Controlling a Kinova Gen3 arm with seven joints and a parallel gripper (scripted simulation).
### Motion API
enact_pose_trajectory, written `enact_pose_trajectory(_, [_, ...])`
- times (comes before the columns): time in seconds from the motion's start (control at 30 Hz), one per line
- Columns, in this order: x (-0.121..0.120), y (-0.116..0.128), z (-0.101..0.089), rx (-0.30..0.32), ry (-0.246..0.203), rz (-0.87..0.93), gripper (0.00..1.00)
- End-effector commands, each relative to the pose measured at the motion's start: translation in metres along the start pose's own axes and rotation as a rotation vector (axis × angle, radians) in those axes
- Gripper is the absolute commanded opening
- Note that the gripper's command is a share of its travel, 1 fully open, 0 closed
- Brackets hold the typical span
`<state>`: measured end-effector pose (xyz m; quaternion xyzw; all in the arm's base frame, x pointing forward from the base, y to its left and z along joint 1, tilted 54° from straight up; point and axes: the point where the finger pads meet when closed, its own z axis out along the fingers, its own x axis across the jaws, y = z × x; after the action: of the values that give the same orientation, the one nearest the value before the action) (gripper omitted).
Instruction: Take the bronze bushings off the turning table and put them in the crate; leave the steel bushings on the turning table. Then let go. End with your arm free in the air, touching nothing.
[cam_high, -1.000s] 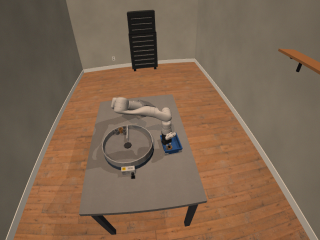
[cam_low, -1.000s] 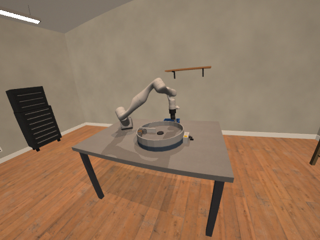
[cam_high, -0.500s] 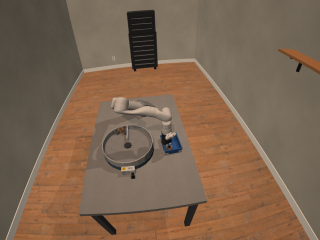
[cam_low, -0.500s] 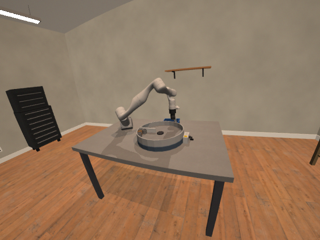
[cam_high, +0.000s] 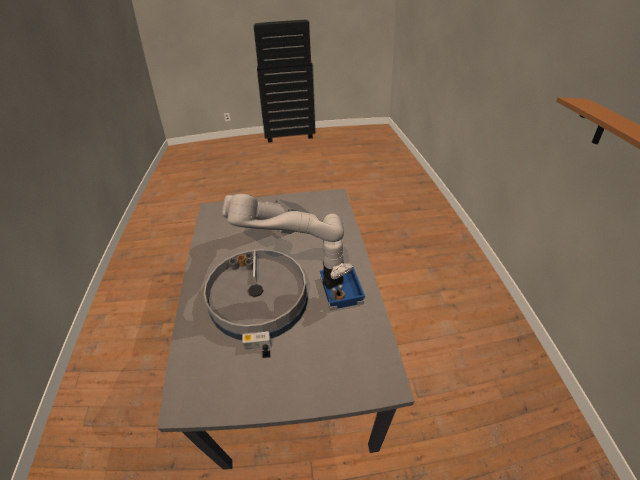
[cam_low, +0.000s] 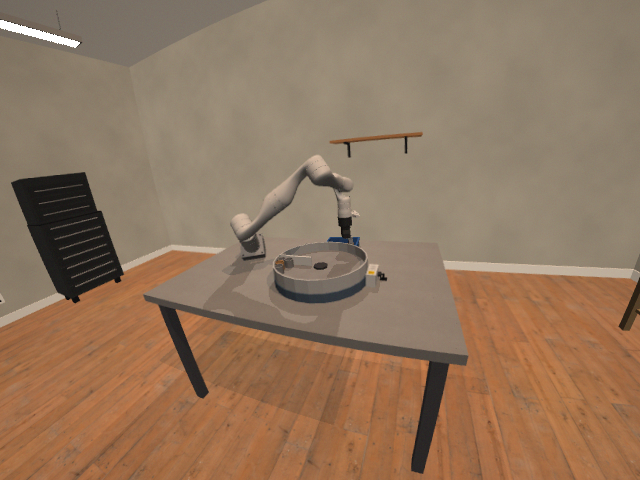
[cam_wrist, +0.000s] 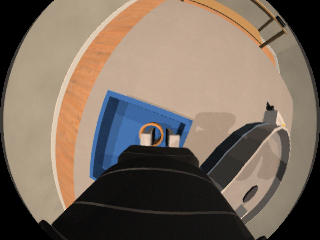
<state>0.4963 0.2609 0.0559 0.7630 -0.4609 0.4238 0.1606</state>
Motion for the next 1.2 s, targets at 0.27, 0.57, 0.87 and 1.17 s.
enact_pose_trajectory(0.27, [-0.001,-0.001,-0.004,0.003,-0.001,0.000,0.47])
enact_pose_trajectory(0.57, [-0.001,-0.001,-0.007,0.003,-0.001,0.000,0.47])
enact_pose_trajectory(0.87, [-0.001,-0.001,-0.011,0.003,-0.001,0.000,0.47])
enact_pose_trajectory(1.17, [-0.001,-0.001,-0.013,0.003,-0.001,0.000,0.47])
